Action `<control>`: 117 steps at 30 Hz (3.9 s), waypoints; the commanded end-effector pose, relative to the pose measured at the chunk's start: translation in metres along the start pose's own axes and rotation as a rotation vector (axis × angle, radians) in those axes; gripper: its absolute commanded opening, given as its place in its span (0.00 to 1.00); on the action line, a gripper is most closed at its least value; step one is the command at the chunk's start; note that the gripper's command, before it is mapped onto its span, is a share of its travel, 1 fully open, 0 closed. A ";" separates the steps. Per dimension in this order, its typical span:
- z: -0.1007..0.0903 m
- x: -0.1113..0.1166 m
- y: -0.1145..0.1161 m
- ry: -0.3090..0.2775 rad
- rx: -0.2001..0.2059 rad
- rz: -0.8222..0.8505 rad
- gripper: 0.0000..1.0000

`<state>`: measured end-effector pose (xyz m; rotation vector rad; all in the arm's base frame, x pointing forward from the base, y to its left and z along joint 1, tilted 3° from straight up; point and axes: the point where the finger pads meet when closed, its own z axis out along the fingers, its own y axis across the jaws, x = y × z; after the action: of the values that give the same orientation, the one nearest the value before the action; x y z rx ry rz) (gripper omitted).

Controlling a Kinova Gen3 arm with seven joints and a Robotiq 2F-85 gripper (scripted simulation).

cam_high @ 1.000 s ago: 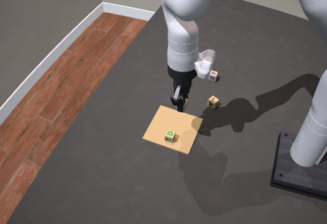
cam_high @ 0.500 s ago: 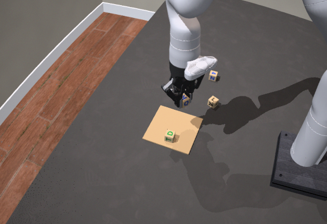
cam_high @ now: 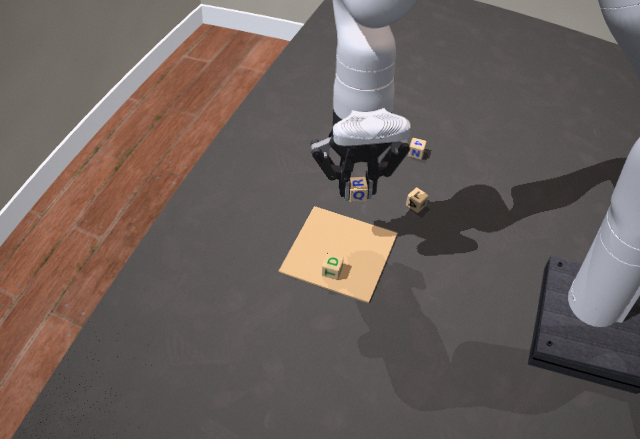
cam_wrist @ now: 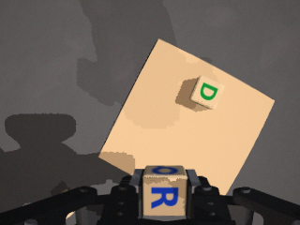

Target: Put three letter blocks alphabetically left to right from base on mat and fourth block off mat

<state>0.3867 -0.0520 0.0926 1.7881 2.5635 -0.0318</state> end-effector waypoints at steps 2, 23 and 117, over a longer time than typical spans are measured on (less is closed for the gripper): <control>-0.004 -0.001 0.002 -0.008 -0.008 0.037 0.21; -0.009 -0.010 0.004 -0.012 -0.036 0.375 0.21; 0.087 -0.012 0.008 -0.012 -0.039 0.408 0.21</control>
<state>0.3975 -0.0624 0.0050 2.2446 2.1255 0.0112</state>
